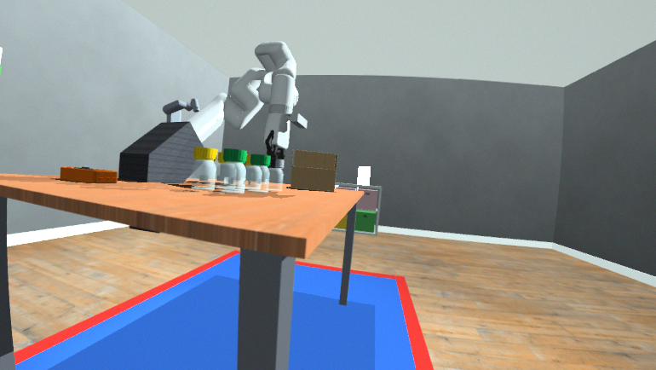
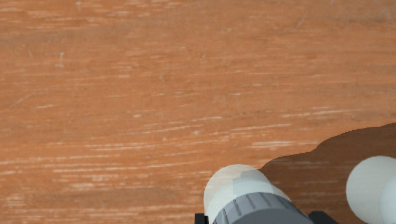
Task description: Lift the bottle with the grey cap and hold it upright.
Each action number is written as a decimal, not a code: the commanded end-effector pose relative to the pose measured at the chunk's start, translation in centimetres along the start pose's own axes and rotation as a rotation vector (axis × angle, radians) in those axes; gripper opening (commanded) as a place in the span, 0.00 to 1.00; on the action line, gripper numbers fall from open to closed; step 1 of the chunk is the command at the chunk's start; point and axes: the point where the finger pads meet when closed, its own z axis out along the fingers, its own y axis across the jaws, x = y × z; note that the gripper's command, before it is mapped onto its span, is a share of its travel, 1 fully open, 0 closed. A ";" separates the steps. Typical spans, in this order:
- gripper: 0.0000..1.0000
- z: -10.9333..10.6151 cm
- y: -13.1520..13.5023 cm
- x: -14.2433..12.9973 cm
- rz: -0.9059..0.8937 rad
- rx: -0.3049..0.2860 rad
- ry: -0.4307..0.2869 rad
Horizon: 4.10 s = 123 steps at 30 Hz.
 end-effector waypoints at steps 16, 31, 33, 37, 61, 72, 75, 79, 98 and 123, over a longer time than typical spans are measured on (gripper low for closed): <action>0.00 -0.1 0.1 0.1 0.001 -0.002 0.003; 0.00 -0.1 0.1 0.1 0.001 -0.002 0.003; 0.00 -0.1 0.1 0.1 0.001 -0.002 0.003; 0.00 -0.1 0.1 0.1 0.001 -0.002 0.003; 0.00 -0.9 0.1 0.1 0.001 -0.002 0.003; 0.00 -2.2 0.1 0.1 0.001 -0.002 0.004; 0.00 -2.5 0.1 0.1 0.001 -0.002 0.004; 0.00 -3.1 0.1 0.1 0.001 -0.002 0.004; 0.00 -5.1 0.1 0.1 0.001 -0.003 0.004; 0.00 -6.0 0.1 0.1 0.001 -0.003 0.004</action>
